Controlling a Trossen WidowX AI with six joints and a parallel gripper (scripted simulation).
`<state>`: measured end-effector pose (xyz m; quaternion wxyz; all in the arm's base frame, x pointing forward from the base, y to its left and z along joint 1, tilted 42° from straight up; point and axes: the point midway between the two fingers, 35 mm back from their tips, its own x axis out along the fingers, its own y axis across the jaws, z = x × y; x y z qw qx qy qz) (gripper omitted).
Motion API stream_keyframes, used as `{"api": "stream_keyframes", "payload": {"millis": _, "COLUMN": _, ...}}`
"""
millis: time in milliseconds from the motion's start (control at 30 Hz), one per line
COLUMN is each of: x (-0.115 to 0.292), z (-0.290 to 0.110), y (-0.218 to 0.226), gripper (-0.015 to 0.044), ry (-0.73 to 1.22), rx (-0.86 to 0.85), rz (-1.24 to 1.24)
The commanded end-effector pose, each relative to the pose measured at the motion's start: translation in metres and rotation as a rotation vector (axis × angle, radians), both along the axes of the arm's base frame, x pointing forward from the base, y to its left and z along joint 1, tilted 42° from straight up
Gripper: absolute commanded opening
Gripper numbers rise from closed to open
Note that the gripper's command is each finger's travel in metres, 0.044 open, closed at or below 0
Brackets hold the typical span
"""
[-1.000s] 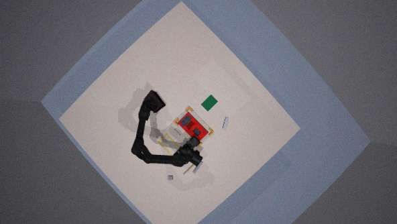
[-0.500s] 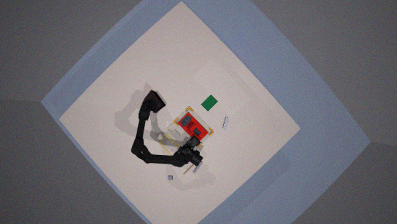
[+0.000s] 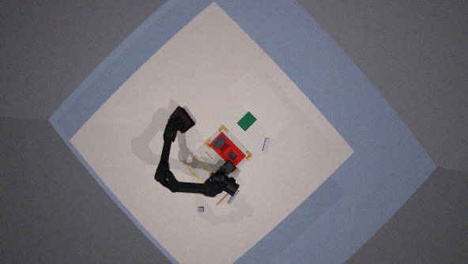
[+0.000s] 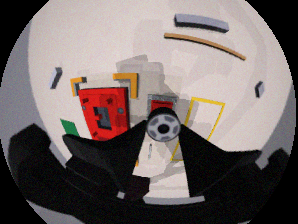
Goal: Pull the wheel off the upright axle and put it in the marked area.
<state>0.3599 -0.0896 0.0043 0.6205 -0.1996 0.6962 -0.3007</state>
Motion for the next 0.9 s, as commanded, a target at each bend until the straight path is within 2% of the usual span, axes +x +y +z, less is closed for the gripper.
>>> {"api": "stream_keyframes", "payload": {"millis": 0, "x": 0.0015, "z": 0.0026, "y": 0.0037, "gripper": 0.0, "ry": -0.009, "rx": 0.002, "rz": 0.002}}
{"api": "stream_keyframes", "payload": {"millis": 867, "x": 0.0025, "z": 0.009, "y": 0.0094, "gripper": 0.0, "ry": -0.01, "rx": 0.002, "rz": 0.006}}
